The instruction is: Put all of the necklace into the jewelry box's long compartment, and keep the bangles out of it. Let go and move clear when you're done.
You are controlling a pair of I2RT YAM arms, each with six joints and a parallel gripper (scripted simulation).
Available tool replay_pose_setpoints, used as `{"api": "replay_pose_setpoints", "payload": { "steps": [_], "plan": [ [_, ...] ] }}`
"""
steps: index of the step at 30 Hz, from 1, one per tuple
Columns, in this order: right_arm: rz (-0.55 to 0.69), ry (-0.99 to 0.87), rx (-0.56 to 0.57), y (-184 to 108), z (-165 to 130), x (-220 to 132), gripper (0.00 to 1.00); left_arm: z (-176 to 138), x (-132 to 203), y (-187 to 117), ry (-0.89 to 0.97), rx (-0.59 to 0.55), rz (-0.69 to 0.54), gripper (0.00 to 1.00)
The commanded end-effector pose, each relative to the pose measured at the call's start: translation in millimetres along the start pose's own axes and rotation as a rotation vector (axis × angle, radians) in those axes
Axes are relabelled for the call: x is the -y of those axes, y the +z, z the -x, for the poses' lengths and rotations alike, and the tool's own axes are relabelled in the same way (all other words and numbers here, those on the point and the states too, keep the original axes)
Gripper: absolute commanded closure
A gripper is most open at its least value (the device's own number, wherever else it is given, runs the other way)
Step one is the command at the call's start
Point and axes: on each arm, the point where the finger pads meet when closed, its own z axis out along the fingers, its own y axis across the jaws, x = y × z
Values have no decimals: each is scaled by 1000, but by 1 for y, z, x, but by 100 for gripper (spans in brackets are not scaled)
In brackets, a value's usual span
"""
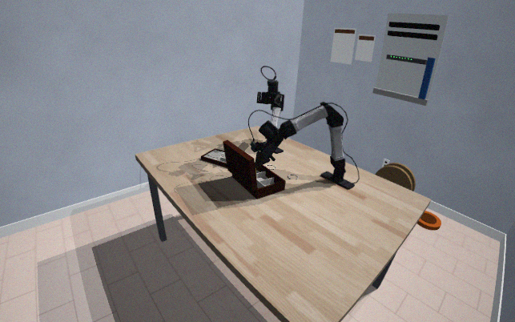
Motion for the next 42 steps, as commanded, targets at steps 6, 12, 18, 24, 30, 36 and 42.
{"api": "replay_pose_setpoints", "payload": {
  "steps": [6, 12, 18, 24, 30, 36, 42],
  "plan": [
    [4, -4, 4, 0, 3, 0, 0, -19, 14, 26, -14, 50, 68, 100],
    [4, -4, 4, 0, 3, 0, 0, -34, 33, 43, -12, 49, 64, 100],
    [4, -4, 4, 0, 3, 0, 0, -36, 31, 45, -16, 52, 74, 100],
    [4, -4, 4, 0, 3, 0, 0, -37, 26, 30, -21, 49, 86, 69],
    [4, -4, 4, 0, 3, 0, 0, -40, 37, 6, -23, 39, 71, 35],
    [4, -4, 3, 0, 3, 0, 0, -41, 40, -28, -23, 38, 72, 35],
    [20, -13, -8, -1, 2, -3, 0, -44, 43, -72, -35, 36, 66, 35]
  ]
}}
